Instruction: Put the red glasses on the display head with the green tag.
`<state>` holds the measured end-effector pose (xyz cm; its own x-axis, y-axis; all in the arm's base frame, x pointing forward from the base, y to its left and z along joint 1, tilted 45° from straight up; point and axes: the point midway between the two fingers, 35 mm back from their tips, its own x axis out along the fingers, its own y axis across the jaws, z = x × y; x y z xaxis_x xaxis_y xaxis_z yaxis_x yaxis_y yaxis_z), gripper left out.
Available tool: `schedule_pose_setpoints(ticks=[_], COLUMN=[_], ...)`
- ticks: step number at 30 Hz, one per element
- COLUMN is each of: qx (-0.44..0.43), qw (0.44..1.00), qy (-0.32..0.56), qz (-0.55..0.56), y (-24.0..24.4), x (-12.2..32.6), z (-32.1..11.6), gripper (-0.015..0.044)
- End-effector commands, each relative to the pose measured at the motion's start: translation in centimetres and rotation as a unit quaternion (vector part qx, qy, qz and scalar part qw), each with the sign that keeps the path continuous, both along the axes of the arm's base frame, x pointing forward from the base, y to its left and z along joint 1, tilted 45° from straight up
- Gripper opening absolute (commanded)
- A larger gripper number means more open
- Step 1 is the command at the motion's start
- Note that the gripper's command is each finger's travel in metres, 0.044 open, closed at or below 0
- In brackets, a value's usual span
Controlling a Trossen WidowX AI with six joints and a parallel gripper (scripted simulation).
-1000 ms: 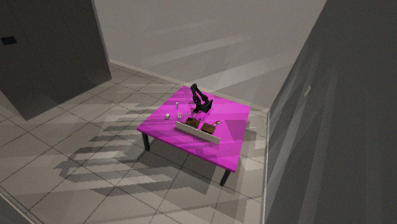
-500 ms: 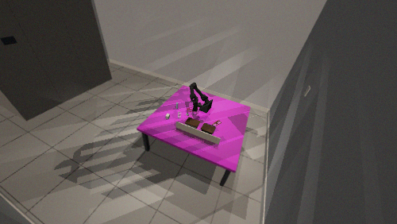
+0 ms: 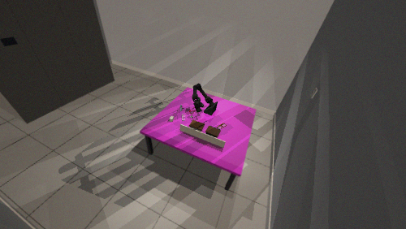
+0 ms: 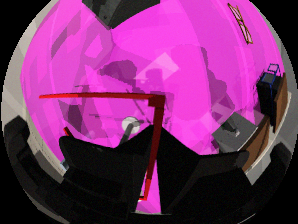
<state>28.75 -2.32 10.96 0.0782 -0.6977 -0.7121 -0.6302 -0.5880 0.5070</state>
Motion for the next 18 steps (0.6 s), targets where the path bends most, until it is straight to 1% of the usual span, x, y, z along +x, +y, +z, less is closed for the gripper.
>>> schedule_pose_setpoints(ticks=[1,8,18], qx=[-0.008,-0.01,-0.01], qw=[0.999,0.998,0.998], qy=[0.034,0.048,0.047], qz=[0.034,0.048,0.048], y=[-0.9,-1.4,-4.6], x=[-0.5,-0.7,-0.3], z=[0.7,0.8,-2.4], gripper=[0.0,0.0,0.0])
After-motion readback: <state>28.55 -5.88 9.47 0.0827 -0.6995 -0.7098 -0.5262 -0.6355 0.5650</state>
